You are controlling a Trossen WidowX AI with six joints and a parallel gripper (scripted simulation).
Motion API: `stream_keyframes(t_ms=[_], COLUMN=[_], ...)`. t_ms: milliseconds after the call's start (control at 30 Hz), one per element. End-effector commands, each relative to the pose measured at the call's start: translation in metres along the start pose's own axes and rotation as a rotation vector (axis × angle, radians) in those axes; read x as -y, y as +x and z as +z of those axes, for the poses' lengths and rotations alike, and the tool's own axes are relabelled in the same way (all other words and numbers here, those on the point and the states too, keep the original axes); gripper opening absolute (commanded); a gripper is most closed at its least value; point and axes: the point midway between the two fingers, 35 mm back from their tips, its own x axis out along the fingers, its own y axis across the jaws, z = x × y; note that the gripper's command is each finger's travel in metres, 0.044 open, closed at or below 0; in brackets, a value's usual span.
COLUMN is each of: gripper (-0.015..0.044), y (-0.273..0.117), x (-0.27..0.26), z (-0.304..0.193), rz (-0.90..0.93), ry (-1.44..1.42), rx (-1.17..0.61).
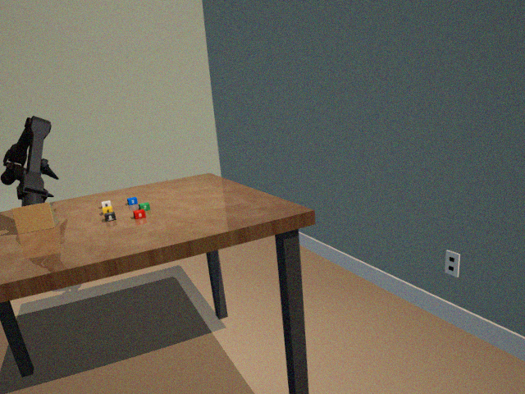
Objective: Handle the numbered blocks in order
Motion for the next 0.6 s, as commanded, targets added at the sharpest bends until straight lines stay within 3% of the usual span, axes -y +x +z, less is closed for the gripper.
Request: stream_keyframes(t_ms=[0, 200, 567], gripper=[0.0400, 0.0400, 0.0400], y=[0.001, 0.035, 0.117], x=[0.000, -0.005, 0.032], z=[0.000, -0.018, -0.104], rz=[0.002, 0.090, 0.152], ry=[0.002, 0.108, 0.261], rx=[-0.003, -0.135, -0.460])
